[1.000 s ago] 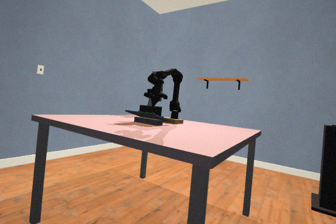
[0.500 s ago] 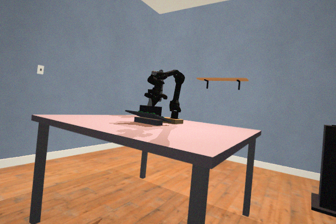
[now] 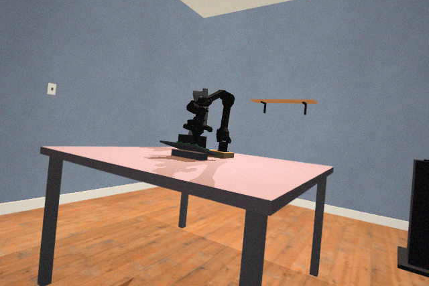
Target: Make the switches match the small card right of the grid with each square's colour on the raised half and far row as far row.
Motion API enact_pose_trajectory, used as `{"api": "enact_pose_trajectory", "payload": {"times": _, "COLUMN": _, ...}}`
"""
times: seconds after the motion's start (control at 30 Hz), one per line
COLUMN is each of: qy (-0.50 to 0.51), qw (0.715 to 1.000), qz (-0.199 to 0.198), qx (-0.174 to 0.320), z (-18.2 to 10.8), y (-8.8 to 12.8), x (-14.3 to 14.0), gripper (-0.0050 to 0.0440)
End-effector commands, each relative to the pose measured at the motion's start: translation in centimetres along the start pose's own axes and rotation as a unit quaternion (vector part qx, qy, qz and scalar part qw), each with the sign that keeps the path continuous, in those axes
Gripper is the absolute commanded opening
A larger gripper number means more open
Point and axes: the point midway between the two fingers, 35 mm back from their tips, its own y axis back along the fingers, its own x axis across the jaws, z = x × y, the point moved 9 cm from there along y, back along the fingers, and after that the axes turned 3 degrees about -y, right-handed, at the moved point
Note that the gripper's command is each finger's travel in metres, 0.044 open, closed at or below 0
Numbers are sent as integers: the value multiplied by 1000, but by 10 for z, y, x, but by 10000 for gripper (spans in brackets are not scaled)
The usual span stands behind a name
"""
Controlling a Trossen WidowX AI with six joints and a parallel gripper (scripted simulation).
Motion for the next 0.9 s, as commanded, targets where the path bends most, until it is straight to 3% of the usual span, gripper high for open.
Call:
{"api": "enact_pose_trajectory", "payload": {"times": 0.0, "qy": 1, "qw": 1000, "qz": 1, "qx": 5, "z": -2, "y": -10, "x": 0, "gripper": 0}}
{"api": "enact_pose_trajectory", "payload": {"times": 0.87, "qy": 1, "qw": 1000, "qz": 1, "qx": 5, "z": -1, "y": -26, "x": 0, "gripper": 0}}
